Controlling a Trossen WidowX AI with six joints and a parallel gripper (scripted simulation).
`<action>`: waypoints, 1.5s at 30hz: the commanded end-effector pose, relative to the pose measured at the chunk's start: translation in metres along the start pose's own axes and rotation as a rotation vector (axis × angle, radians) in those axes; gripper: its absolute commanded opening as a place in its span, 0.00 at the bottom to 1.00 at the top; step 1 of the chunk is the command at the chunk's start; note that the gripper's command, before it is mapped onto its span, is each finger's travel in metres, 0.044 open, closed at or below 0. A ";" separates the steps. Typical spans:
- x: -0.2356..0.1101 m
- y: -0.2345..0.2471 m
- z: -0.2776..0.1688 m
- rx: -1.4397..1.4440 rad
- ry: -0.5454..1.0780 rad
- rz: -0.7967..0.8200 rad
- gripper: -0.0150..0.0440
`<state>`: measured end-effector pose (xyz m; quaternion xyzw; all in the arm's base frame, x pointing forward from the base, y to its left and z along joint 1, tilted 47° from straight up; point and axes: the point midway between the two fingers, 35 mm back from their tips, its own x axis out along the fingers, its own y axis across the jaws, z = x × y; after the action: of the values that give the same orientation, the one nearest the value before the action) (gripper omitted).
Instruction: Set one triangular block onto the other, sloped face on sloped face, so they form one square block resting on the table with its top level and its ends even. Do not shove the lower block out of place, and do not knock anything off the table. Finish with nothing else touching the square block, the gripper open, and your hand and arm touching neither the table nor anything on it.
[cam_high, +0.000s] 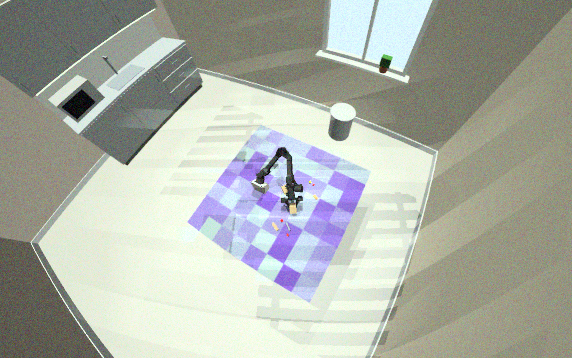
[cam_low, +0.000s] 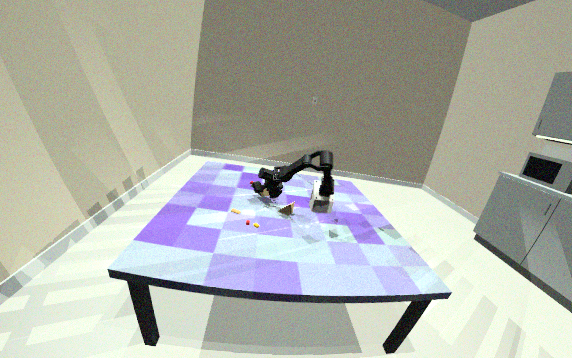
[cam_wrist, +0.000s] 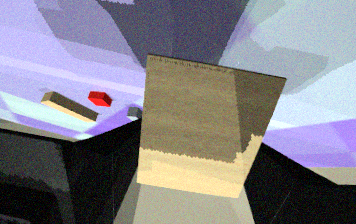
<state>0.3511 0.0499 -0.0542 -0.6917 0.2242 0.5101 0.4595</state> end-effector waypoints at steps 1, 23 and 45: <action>-0.017 -0.003 -0.017 -0.003 0.004 -0.008 0.25; -0.036 0.003 -0.041 -0.080 -0.096 0.036 0.25; -0.028 0.007 -0.050 -0.308 -0.517 0.021 0.25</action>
<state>0.3572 0.0019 -0.0299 -0.6108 0.0582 0.6892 0.3854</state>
